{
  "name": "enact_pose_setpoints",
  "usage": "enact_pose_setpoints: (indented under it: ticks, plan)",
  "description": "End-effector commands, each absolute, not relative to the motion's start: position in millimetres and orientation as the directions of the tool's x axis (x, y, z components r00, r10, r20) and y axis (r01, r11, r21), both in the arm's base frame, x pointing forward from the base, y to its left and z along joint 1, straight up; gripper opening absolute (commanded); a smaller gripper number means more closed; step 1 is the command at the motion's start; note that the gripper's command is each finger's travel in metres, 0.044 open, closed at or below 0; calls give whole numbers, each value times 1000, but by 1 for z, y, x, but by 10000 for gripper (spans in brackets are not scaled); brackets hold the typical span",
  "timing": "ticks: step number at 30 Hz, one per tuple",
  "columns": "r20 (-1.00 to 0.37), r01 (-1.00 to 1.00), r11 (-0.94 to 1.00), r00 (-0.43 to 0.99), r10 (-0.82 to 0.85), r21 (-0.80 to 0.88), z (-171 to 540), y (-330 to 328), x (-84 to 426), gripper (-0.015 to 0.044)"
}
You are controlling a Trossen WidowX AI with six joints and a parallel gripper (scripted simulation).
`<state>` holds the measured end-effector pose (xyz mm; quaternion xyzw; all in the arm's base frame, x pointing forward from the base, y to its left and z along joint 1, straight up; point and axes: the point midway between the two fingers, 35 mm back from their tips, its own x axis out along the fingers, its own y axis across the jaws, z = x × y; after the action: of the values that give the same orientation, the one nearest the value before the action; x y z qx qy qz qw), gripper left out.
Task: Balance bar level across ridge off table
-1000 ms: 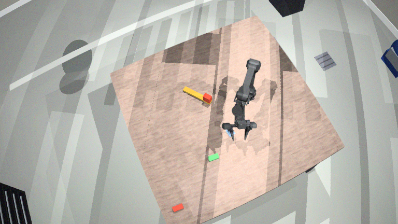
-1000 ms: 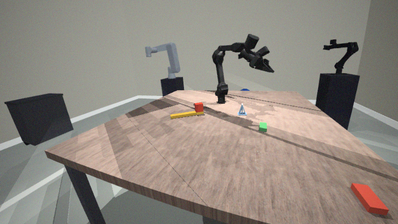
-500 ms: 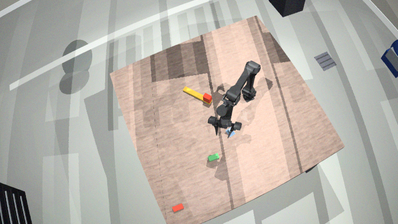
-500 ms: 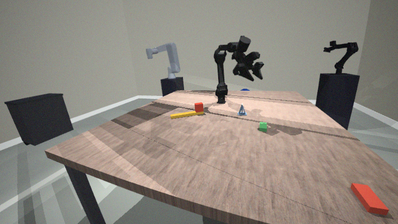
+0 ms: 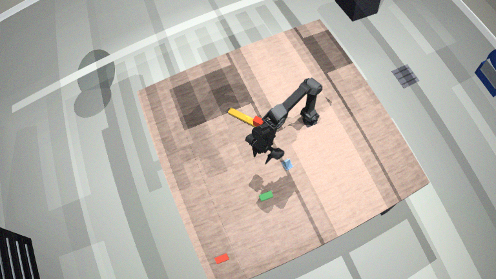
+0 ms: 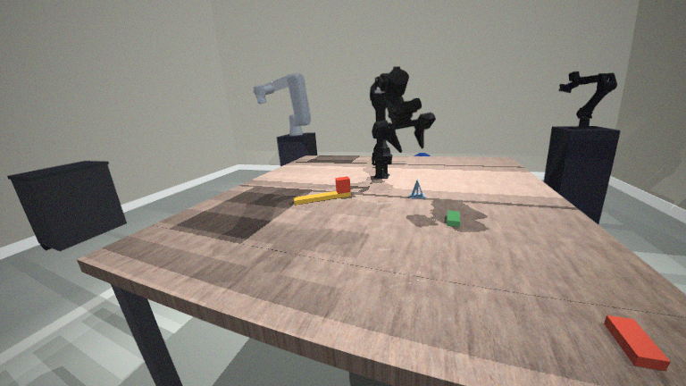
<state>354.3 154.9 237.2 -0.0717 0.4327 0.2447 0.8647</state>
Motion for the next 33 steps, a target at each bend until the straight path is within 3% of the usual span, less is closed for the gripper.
enact_pose_setpoints:
  ticks: [1,18,33]
  plan:
    - [-812,-391,916,502,297,93,230,127,365,315]
    - [-896,-7,992,428,114,123,207,26,379,315]
    - [-962,410,904,271,5,120,189,-62,363,315]
